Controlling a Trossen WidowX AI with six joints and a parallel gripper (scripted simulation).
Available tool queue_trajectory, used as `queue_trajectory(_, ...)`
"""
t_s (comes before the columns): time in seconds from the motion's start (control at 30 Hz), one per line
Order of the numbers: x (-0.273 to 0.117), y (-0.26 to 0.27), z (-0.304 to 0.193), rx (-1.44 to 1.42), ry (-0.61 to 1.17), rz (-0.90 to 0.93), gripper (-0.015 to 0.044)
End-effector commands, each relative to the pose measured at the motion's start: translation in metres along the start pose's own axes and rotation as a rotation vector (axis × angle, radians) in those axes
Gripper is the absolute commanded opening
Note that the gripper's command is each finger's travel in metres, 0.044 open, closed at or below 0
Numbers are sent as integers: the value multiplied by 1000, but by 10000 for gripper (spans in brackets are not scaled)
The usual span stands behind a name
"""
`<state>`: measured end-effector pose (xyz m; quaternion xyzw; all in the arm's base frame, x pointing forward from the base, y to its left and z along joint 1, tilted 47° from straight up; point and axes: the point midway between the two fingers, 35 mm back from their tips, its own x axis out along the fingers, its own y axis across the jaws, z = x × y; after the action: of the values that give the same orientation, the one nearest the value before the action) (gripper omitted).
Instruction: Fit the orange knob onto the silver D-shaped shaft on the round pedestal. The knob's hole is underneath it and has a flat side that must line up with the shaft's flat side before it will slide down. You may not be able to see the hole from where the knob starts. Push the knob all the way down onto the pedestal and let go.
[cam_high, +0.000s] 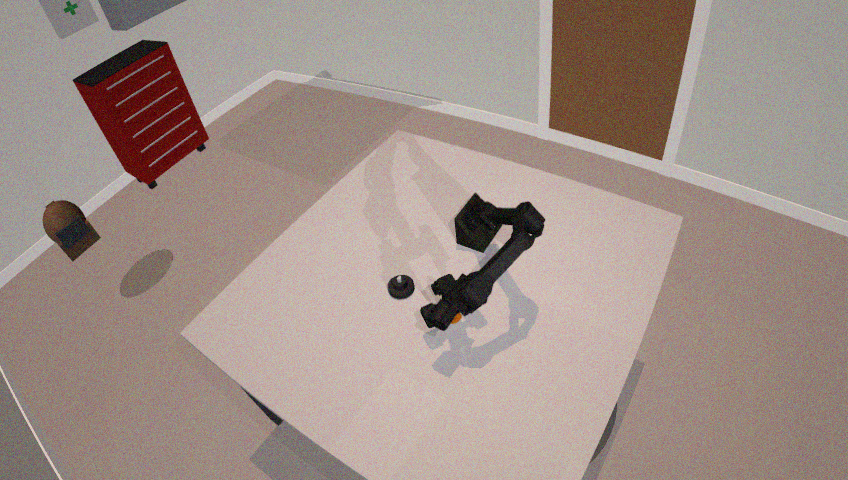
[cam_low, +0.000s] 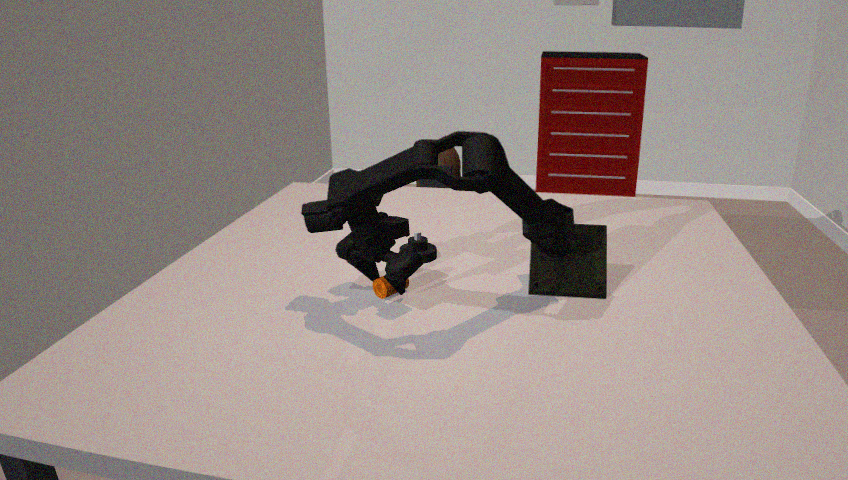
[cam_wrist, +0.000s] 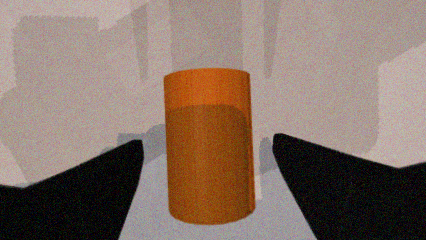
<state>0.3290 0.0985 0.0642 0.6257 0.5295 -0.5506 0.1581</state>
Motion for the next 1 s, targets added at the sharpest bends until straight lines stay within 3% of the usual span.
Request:
queue_trajectory(0.0,1,0,-1,5,5,-2,240)
queue_trajectory(0.3,1,0,-1,5,5,-2,240)
queue_trajectory(0.6,1,0,-1,5,5,-2,181)
queue_trajectory(0.73,1,0,0,5,7,-1,181)
queue_trajectory(0.97,-2,0,6,2,102,0,181)
